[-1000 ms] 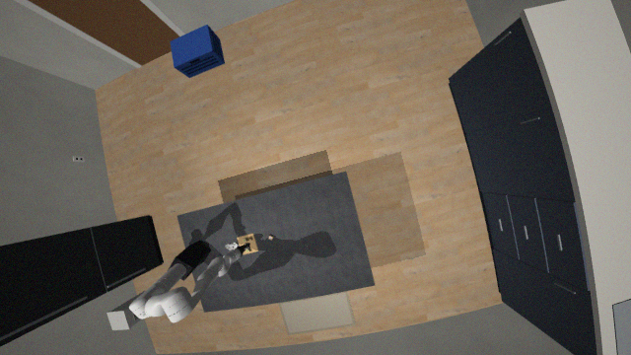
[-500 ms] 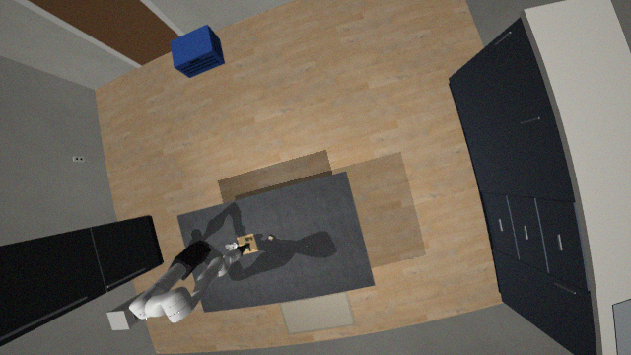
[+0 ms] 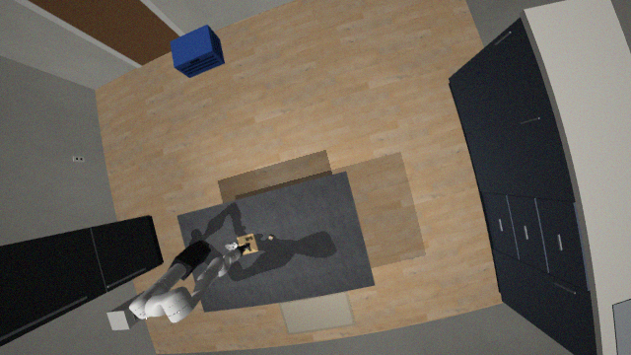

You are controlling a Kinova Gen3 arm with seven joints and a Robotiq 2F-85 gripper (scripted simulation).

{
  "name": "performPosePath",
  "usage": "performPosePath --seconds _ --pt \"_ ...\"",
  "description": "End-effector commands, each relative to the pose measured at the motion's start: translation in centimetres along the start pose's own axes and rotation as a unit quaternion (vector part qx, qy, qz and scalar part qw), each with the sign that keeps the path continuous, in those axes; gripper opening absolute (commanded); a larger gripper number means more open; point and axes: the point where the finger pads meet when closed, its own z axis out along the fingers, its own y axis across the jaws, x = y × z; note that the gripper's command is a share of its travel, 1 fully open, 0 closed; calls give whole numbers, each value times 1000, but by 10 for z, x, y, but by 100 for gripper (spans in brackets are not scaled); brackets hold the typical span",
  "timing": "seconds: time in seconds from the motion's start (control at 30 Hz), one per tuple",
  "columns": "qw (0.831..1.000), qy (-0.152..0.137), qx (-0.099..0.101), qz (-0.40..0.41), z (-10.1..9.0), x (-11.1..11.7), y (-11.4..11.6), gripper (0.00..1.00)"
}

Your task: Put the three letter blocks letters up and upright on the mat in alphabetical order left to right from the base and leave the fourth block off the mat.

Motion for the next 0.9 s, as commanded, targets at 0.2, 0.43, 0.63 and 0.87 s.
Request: performPosePath --seconds 0.2,0.43,0.63,0.87 --pt "1000 0 -1 0 -1 0 1 29" --pt "1000 0 -1 0 -1 0 1 37" --pt "1000 0 -1 0 -1 0 1 41" --pt "1000 0 -1 0 -1 0 1 41"
